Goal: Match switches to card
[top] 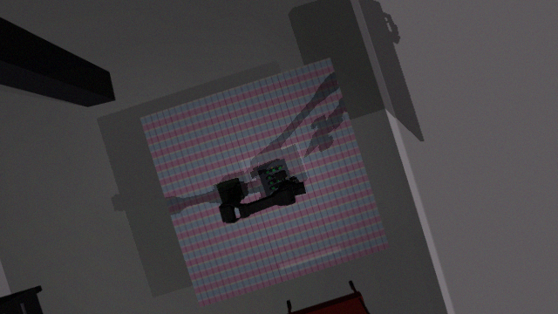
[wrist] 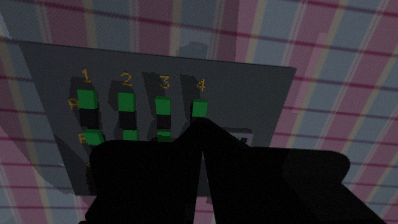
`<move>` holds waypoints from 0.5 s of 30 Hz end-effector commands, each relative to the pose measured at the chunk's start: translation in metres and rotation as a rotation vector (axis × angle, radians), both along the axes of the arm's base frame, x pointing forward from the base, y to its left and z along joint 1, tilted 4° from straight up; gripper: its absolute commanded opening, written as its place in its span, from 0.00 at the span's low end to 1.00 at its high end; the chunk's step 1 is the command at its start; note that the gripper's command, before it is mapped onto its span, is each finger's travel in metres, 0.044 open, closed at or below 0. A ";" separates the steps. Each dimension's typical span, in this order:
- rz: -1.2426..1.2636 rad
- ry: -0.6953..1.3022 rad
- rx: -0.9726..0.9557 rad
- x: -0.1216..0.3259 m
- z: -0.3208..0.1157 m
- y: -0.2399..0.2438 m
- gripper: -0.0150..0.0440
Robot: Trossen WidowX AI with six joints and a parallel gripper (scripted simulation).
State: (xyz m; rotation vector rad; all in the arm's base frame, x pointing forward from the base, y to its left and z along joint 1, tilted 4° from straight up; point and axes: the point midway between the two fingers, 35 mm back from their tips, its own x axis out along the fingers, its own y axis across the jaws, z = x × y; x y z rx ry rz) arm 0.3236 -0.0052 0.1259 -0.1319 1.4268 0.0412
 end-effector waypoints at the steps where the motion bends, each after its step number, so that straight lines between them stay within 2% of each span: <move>1: 0.004 0.006 0.000 0.000 -0.006 -0.001 0.25; 15: 0.004 0.006 0.000 0.004 -0.027 -0.002 0.25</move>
